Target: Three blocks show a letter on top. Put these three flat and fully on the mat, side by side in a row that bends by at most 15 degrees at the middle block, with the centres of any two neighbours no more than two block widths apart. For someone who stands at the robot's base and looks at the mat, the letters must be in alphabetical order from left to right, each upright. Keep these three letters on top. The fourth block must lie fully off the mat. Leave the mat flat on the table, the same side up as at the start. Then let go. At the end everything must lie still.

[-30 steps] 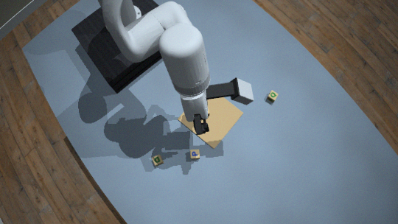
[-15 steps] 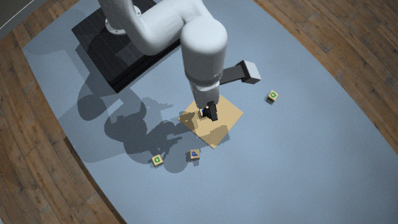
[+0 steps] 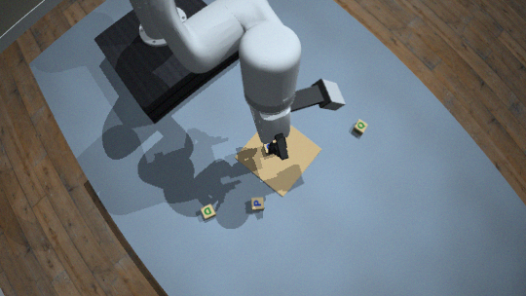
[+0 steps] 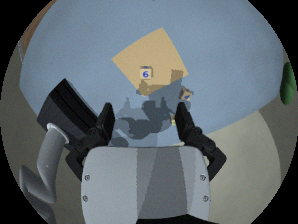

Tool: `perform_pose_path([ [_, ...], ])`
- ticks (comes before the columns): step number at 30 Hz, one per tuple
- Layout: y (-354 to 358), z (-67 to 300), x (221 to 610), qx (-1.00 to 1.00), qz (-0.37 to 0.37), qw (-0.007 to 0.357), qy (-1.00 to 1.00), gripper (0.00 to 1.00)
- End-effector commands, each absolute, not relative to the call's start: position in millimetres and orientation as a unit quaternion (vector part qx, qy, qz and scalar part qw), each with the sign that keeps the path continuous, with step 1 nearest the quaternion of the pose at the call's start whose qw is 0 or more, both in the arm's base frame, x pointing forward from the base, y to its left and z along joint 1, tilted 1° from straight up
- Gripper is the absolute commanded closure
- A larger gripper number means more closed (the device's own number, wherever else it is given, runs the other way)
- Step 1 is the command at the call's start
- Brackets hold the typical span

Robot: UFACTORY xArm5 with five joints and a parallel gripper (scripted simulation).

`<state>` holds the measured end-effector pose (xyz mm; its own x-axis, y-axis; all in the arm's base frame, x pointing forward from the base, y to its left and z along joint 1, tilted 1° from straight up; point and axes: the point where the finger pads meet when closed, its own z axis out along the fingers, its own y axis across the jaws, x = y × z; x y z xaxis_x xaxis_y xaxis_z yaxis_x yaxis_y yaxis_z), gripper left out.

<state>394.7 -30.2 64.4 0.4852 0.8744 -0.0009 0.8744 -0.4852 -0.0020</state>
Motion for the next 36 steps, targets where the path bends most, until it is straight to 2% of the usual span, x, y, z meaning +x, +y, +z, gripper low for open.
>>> perform_pose_path([
  [1, -30.2, 63.8, 396.0, -0.848, 0.0, 0.0, -0.529, 0.0],
  [22, -29.7, 46.5, 396.9, -0.671, 0.0, -0.001, -0.741, 0.0],
  [36, -29.2, 32.2, 396.8, -0.486, 0.0, -0.001, -0.874, 0.0],
])
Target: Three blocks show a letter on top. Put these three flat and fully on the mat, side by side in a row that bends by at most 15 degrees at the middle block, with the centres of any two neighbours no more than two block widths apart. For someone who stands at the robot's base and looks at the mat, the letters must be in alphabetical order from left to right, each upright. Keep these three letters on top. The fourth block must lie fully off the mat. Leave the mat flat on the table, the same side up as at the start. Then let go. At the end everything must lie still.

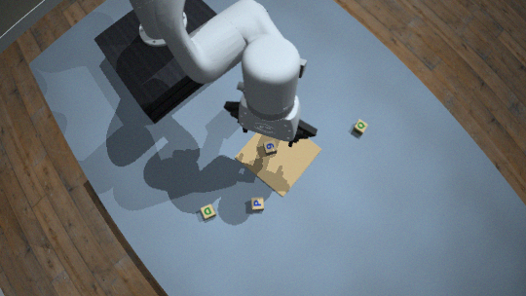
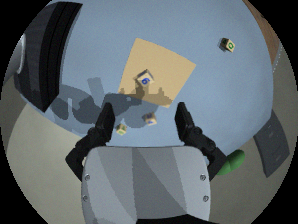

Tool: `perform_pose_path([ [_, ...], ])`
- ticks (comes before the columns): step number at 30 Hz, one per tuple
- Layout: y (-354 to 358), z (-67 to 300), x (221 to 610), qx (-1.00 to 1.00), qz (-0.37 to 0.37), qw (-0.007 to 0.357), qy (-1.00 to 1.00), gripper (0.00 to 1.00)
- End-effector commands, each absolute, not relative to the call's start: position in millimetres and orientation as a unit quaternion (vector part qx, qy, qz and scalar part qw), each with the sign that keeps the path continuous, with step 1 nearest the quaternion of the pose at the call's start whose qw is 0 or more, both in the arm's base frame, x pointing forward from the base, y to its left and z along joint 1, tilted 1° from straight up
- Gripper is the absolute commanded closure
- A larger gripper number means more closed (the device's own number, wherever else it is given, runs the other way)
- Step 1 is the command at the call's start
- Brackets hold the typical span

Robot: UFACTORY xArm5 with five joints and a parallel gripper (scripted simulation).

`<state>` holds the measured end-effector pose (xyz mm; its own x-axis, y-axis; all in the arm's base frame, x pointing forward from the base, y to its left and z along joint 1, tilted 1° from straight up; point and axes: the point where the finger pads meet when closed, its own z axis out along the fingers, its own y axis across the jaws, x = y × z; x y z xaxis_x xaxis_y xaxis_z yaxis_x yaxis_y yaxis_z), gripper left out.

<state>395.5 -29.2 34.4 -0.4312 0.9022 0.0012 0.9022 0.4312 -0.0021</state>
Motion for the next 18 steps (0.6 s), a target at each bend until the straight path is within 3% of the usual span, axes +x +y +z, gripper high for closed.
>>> perform_pose_path([
  [1, -29.2, 31.3, 396.8, -0.473, 0.0, -0.001, -0.881, 0.0],
  [18, -28.7, 17.3, 396.1, -0.264, 0.0, -0.001, -0.964, 0.0],
])
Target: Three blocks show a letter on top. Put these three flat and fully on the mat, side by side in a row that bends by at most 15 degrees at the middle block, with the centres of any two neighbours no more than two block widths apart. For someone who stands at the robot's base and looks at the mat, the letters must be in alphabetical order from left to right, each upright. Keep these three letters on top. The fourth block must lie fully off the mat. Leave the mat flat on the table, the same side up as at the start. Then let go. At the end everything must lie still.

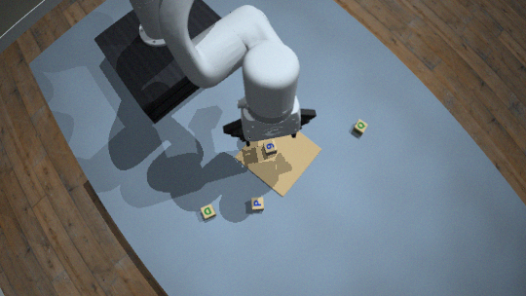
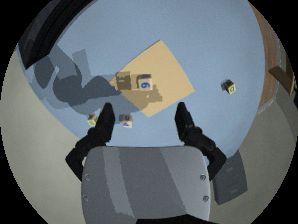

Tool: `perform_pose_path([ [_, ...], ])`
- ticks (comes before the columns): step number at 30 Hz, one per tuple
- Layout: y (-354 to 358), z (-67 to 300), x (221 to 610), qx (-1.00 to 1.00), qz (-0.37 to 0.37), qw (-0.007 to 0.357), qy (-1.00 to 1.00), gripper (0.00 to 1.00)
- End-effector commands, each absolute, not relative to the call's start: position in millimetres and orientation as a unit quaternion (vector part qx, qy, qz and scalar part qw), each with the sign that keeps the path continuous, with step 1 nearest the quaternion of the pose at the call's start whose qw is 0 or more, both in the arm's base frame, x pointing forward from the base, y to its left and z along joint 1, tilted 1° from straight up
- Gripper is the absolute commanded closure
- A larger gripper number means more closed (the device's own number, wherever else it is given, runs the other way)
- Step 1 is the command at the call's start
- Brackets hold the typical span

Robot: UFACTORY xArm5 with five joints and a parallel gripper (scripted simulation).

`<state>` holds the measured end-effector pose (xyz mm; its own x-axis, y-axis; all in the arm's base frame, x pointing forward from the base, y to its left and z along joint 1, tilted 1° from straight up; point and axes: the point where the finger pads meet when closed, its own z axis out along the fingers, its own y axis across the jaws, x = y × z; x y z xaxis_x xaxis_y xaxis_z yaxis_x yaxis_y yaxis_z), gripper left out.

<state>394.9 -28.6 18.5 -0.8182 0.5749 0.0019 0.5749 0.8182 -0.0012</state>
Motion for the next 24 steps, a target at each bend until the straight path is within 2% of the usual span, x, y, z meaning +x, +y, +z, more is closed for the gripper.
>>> perform_pose_path([
  [1, -28.7, 17.3, 396.1, -0.264, 0.0, -0.001, -0.964, 0.0],
  [6, -28.6, 16.7, 396.1, -0.255, 0.0, -0.001, -0.967, 0.0],
  [7, -28.6, 16.7, 396.1, -0.255, 0.0, -0.001, -0.967, 0.37],
  [24, -28.6, 16.7, 396.1, -0.255, 0.0, -0.001, -0.967, 0.37],
])
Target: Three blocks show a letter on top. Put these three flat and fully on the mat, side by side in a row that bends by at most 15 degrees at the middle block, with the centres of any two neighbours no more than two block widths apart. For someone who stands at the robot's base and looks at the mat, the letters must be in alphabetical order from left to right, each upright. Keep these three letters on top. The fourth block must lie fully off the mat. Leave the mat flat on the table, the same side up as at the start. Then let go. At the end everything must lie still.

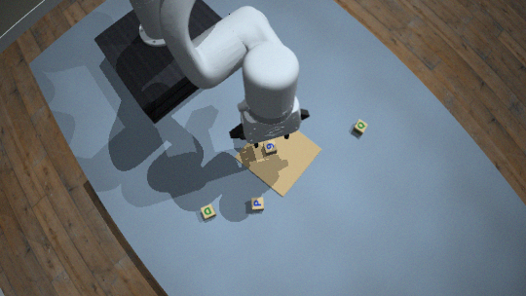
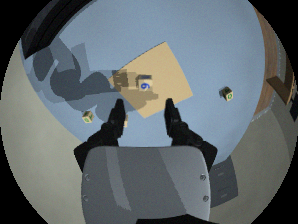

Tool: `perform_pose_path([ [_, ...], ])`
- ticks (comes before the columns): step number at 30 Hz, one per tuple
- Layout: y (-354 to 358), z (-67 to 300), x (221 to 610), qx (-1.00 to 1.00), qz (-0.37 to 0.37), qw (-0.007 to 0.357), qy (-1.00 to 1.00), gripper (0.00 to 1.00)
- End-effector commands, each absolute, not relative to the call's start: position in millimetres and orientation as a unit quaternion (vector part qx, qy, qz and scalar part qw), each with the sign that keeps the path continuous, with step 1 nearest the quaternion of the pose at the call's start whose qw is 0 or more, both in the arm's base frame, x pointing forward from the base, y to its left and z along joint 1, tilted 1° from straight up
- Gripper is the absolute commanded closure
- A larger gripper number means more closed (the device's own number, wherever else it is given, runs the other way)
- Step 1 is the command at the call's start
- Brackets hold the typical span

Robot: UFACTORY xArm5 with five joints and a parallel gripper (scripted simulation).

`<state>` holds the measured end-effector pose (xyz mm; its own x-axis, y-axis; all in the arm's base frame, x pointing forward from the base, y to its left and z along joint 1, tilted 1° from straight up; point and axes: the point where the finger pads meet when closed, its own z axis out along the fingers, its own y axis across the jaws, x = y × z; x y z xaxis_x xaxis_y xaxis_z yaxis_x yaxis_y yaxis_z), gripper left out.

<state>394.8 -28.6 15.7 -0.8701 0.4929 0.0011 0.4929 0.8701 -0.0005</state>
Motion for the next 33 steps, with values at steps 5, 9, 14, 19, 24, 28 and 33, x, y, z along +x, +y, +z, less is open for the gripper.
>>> perform_pose_path([
  [5, -28.6, 16.7, 396.1, -0.255, 0.0, -0.001, -0.967, 0.37],
  [9, -28.6, 16.7, 396.1, -0.255, 0.0, -0.001, -0.967, 0.37],
  [14, -28.6, 16.7, 396.1, -0.255, 0.0, -0.001, -0.967, 0.37],
  [19, -28.6, 16.6, 396.1, -0.255, 0.0, -0.001, -0.967, 0.37],
  [24, -28.6, 15.6, 396.0, -0.255, 0.0, -0.001, -0.967, 0.37],
  [28, -28.7, 14.2, 396.0, -0.255, 0.0, -0.001, -0.967, 0.37],
  [33, -28.7, 11.1, 396.0, -0.255, 0.0, -0.001, -0.967, 0.37],
])
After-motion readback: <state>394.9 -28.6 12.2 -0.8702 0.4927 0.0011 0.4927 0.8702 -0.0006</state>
